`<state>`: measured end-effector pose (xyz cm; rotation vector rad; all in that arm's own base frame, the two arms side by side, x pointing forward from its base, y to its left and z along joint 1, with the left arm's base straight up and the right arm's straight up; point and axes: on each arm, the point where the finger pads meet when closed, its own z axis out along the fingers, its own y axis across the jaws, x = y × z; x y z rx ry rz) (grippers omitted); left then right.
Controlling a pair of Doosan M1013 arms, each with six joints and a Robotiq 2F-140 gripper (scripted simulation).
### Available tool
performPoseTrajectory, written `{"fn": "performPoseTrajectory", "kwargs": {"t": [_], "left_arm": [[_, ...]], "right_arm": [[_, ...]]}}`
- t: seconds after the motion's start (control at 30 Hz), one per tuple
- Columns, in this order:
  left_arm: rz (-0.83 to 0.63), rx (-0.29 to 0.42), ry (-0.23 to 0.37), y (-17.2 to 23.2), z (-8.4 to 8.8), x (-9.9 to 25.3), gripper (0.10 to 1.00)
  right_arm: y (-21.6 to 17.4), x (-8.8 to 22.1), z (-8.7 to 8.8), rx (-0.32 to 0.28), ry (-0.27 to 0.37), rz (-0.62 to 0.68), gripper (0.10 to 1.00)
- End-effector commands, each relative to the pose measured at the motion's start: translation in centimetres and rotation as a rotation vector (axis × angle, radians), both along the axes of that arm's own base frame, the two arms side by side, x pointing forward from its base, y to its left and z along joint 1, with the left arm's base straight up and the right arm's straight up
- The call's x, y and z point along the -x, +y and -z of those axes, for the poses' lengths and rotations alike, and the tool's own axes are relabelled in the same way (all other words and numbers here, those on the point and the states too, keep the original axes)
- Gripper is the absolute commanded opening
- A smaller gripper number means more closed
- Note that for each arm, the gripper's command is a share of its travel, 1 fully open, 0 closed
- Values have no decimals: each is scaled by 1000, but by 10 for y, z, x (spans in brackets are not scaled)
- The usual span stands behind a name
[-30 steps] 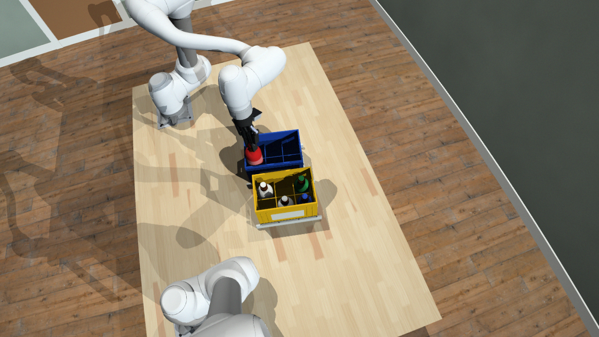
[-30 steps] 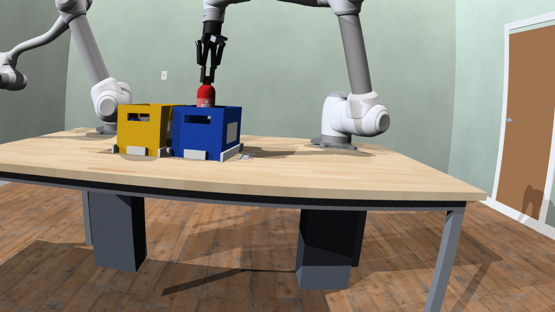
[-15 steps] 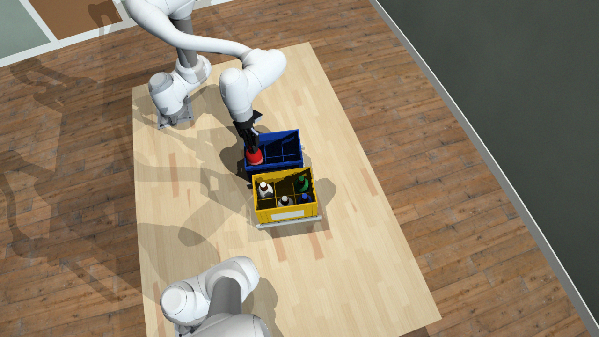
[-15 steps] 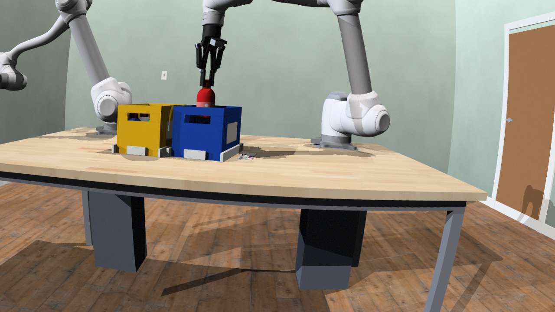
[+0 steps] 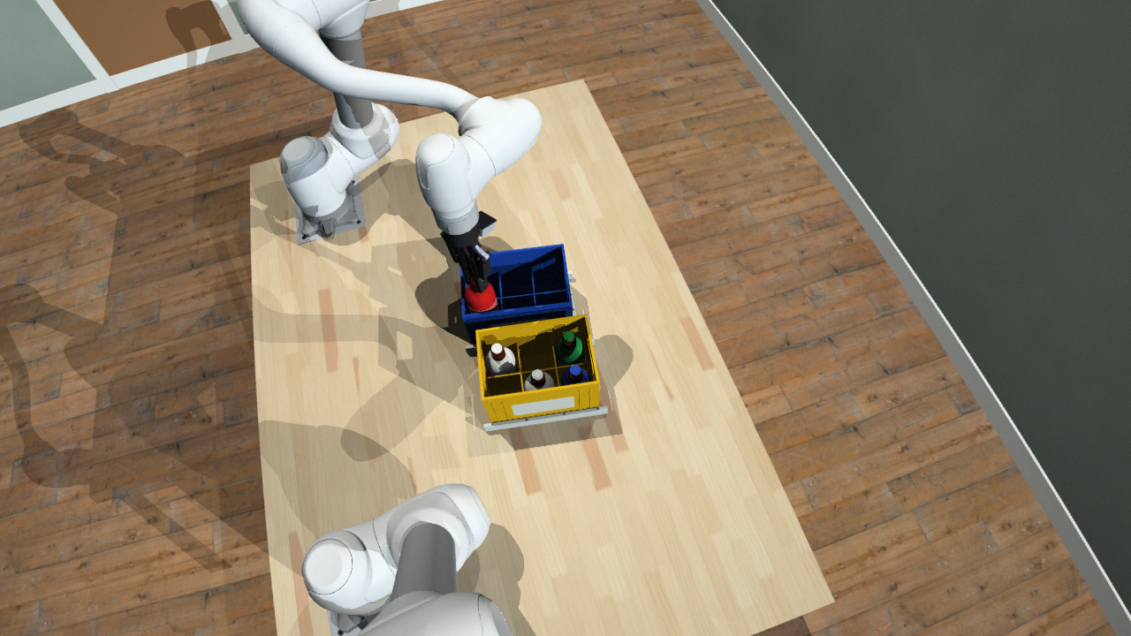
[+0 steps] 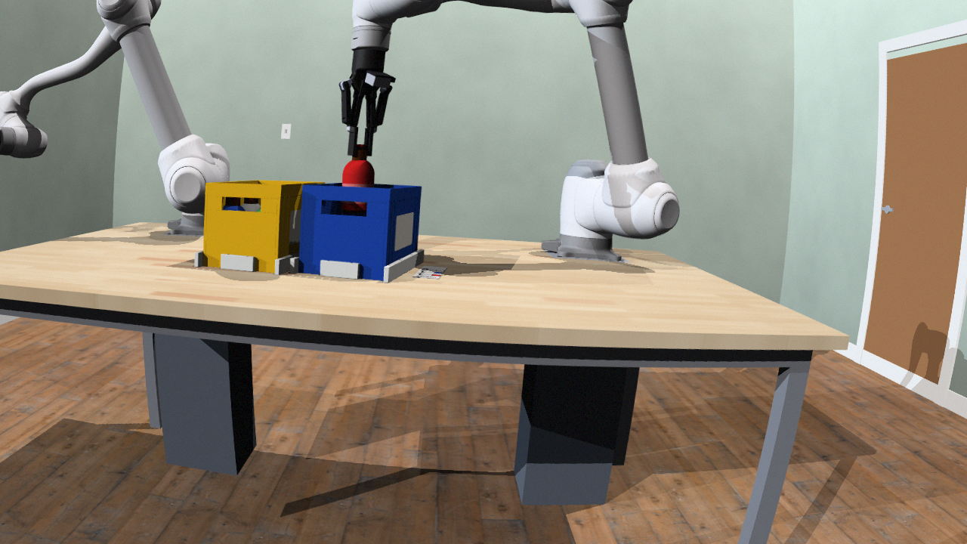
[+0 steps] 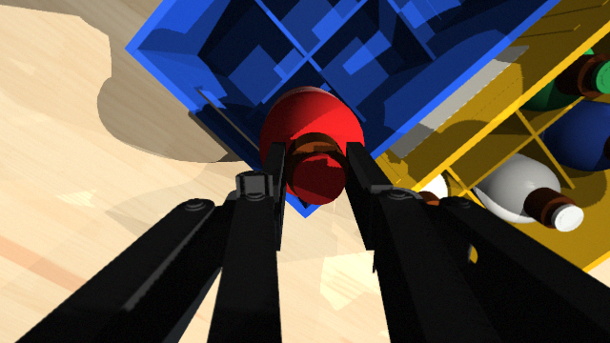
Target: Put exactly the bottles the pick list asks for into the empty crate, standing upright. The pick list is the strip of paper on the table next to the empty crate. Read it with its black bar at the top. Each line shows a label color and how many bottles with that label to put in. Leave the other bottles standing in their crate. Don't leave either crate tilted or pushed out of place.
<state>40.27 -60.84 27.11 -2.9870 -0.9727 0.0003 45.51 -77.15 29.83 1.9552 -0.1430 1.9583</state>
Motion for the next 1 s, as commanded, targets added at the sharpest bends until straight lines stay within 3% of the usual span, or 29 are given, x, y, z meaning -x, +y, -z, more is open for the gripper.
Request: {"fn": "performPoseTrajectory", "kwargs": {"t": [0.0,0.97], "left_arm": [[0,1,-1,0,2,0,99],[0,1,-1,0,28,0,99]], "right_arm": [[0,0,-1,2,-1,0,1000],[0,0,-1,2,-1,0,1000]]}}
